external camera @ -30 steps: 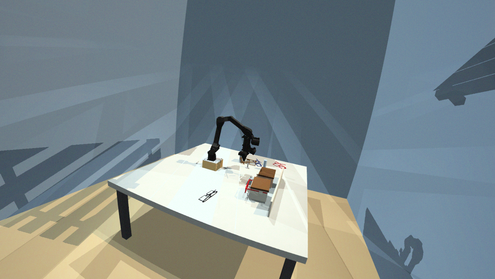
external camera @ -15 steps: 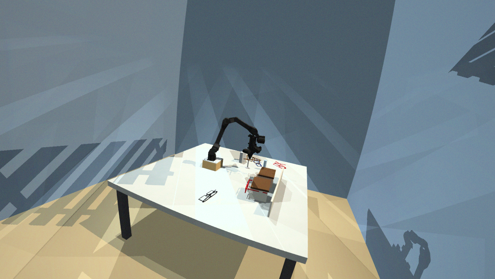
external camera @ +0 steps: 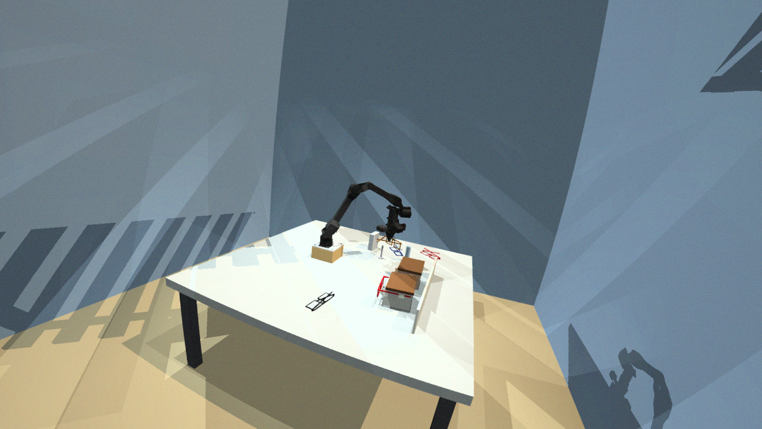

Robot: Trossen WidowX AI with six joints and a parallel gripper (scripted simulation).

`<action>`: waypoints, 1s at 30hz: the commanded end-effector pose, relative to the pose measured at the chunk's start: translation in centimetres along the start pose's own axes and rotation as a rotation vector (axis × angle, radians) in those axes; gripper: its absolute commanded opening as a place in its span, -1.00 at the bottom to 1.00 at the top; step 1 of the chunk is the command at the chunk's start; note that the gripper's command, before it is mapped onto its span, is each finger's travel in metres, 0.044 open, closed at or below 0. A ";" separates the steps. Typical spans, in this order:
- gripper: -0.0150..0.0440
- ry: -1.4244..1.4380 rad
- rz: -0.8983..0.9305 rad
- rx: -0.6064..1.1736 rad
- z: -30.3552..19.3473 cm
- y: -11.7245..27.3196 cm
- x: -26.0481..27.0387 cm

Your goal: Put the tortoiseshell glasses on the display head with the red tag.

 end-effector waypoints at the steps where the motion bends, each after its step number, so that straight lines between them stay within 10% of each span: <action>1: -0.49 -0.082 0.010 0.001 -1.3 0.0 2.3; 30: -0.49 -0.172 0.012 0.004 -3.1 -6.2 4.8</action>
Point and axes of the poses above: the point midway between the two fingers, 35 mm back from their tips, its own y axis back along the fingers, its own x axis across the jaws, z = x × y, the point moved 3 cm from there along y, back along the fingers, and after that the axes turned 13 degrees about y, right-handed, at the moved point
